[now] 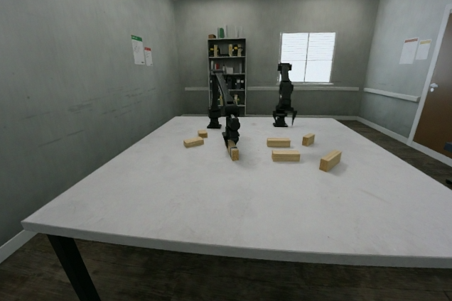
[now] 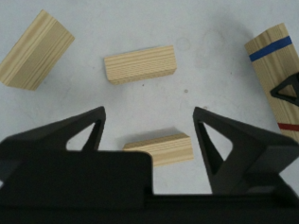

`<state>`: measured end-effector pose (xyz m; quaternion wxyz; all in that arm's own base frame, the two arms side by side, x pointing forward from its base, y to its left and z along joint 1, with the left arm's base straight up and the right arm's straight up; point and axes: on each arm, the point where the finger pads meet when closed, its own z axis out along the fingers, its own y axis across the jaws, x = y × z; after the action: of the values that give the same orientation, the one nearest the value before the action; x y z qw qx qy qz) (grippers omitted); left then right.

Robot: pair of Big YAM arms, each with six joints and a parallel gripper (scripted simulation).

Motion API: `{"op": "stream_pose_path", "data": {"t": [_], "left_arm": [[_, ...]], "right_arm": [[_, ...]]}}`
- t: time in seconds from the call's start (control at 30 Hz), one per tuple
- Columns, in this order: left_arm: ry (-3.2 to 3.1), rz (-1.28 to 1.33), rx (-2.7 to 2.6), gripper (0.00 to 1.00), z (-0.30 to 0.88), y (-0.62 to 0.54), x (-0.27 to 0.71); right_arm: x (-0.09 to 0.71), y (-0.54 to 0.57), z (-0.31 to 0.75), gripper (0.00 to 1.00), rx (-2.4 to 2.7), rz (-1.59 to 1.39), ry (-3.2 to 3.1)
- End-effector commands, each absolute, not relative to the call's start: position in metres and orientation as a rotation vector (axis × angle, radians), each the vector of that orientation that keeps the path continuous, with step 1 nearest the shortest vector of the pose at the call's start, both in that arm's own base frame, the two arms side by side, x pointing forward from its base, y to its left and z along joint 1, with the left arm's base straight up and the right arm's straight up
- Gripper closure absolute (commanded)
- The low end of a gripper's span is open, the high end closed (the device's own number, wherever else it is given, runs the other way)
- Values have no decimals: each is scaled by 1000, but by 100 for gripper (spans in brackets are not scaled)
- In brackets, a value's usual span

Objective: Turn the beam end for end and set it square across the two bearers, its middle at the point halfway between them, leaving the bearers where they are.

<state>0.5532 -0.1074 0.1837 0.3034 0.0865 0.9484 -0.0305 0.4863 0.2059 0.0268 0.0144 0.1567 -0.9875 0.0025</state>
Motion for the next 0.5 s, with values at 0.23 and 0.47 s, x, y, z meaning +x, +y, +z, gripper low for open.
{"op": "stream_pose_path", "data": {"t": [0.23,0.47], "left_arm": [[2479,-85,246,0,203,-114,571],[2479,-85,246,0,203,-114,571]], "right_arm": [[500,212,55,67,479,-15,-3147],[505,214,93,67,482,-22,-3162]]}}
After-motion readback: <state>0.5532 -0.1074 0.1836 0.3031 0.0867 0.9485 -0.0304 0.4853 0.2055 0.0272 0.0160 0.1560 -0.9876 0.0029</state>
